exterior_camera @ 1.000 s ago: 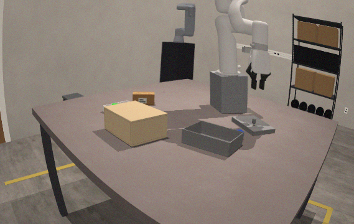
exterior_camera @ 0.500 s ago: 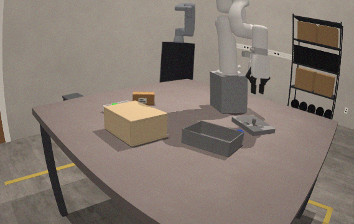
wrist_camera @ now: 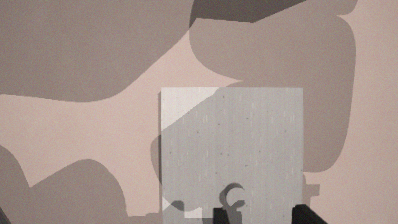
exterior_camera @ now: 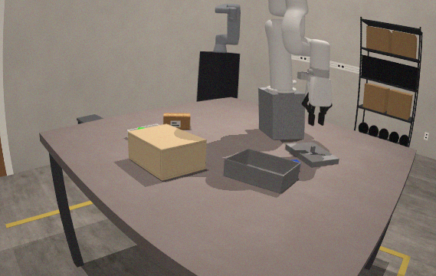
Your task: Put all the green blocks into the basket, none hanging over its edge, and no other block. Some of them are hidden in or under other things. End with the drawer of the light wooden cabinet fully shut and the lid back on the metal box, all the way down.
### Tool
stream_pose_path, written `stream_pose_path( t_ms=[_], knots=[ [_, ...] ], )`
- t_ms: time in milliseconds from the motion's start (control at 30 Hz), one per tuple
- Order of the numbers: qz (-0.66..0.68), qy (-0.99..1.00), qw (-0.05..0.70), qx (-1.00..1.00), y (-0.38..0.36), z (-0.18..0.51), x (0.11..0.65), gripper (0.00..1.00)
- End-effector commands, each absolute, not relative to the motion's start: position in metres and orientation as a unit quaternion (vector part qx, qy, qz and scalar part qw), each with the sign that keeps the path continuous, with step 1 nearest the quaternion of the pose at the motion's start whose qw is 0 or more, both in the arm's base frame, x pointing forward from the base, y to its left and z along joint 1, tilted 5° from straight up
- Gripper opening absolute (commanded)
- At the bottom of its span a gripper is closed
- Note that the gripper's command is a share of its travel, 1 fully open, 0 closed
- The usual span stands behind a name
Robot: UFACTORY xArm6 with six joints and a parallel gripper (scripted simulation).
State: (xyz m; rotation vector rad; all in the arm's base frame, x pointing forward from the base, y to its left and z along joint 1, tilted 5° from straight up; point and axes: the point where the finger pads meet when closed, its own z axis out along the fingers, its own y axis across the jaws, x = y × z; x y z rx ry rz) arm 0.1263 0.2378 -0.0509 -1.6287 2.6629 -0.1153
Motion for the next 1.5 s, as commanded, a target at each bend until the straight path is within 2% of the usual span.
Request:
stream_pose_path(
  t_ms=[0,767,1467],
  knots=[
    [-0.04,0.852,0.021,-0.521,0.239,-0.065,0.129,0.44],
    [-0.04,0.852,0.021,-0.521,0.237,-0.113,0.133,0.44],
    [-0.04,0.852,0.021,-0.521,0.237,-0.118,0.133,0.44]
  ],
)
